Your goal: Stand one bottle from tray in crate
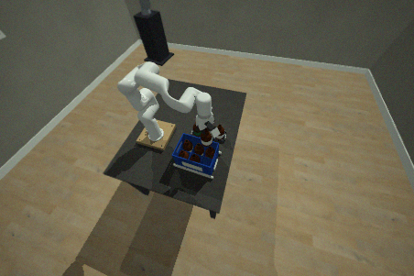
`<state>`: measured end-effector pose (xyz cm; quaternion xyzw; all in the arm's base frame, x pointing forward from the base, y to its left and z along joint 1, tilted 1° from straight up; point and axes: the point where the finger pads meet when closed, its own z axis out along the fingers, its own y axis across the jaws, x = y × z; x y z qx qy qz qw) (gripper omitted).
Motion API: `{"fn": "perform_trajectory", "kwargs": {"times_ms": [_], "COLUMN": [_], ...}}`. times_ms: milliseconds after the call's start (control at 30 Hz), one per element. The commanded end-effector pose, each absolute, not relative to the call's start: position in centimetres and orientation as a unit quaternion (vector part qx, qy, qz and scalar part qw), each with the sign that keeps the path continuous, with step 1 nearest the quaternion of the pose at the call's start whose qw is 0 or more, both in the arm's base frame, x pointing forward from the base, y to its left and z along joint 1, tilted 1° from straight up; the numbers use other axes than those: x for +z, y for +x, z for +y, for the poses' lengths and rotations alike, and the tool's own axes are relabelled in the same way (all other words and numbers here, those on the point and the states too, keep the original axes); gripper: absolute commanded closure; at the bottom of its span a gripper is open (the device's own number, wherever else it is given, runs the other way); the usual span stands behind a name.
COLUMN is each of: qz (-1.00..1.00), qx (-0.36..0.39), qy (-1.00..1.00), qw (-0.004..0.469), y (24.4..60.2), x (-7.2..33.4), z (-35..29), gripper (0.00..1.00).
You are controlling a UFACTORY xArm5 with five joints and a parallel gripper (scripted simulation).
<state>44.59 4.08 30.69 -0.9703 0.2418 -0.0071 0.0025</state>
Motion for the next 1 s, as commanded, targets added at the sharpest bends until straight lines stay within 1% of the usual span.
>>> {"fn": "perform_trajectory", "kwargs": {"times_ms": [0,967], "qz": [0.241,0.241], "qx": [-0.009,-0.009], "qy": [-0.97,-0.97], "qw": [0.003,0.002], "y": [44.9,47.3], "x": [30.9,30.9], "z": [3.5,-2.0], "gripper": [1.0,1.0]}}
